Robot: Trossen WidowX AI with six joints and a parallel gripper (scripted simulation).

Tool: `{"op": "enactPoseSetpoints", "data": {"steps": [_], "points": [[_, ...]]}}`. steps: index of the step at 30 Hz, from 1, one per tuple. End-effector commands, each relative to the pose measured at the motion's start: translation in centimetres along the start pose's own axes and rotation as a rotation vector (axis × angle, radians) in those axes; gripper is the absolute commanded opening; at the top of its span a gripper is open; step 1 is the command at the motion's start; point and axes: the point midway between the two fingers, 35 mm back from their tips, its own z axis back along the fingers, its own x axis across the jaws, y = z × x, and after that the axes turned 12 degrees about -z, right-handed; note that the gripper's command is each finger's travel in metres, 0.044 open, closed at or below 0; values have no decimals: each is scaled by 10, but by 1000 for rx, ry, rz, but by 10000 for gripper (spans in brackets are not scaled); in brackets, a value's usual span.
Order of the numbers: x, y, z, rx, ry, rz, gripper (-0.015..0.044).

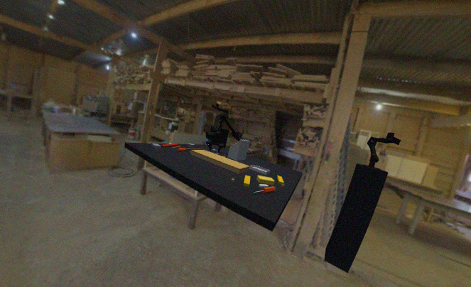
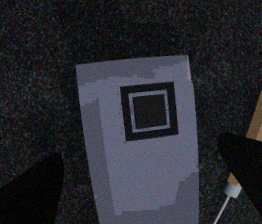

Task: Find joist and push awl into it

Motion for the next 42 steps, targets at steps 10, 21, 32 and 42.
{"op": "enactPoseSetpoints", "data": {"steps": [10, 21, 32, 42], "points": [[-2, 1, -12, -8, -3, 11, 328], [-2, 1, -12, -8, -3, 11, 255], [-2, 1, -12, -8, -3, 11, 182], [-2, -1, 10, -3, 5, 11, 0]]}}
